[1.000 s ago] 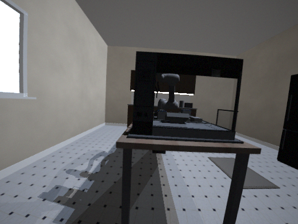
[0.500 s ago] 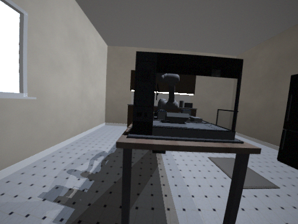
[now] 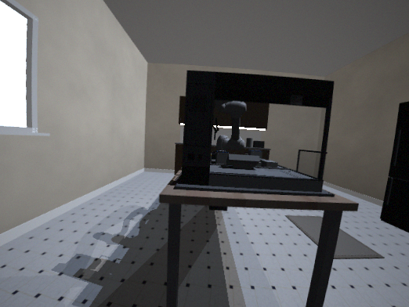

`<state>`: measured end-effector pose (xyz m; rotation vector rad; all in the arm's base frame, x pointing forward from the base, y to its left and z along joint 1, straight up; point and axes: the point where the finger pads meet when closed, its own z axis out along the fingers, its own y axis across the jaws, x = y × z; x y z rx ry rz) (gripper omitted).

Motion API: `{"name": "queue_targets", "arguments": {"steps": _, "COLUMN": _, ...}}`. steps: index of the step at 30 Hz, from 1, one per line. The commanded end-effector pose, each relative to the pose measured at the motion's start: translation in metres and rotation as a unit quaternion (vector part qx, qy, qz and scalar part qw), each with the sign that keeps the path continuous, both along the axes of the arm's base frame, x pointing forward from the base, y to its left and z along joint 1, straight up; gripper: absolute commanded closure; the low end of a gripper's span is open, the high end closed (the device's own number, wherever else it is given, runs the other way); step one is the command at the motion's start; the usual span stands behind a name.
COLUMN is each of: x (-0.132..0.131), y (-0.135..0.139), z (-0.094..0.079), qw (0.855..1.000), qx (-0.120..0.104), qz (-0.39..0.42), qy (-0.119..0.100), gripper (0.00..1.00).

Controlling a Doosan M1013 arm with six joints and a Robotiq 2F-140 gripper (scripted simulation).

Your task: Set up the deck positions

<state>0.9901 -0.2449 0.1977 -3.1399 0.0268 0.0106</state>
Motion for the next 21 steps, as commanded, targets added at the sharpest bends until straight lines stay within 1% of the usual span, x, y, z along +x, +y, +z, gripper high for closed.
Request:
{"name": "queue_targets", "arguments": {"steps": 1, "x": 0.001, "y": 0.001, "z": -0.009, "qw": 1.0, "qx": -0.001, "qz": -0.004, "qy": 0.0, "gripper": 0.21}}
{"name": "queue_targets", "arguments": {"steps": 5, "x": 0.001, "y": 0.001, "z": -0.012, "qw": 1.0, "qx": -0.001, "qz": -0.004, "qy": -0.001, "gripper": 0.21}}
{"name": "queue_targets", "arguments": {"steps": 19, "x": 0.0, "y": 0.001, "z": -0.036, "qw": 1.0, "qx": -0.001, "qz": -0.004, "qy": 0.0, "gripper": 0.21}}
{"name": "queue_targets", "arguments": {"steps": 21, "x": 0.0, "y": 0.001, "z": -0.036, "qw": 1.0, "qx": -0.001, "qz": -0.004, "qy": 0.0, "gripper": 0.21}}
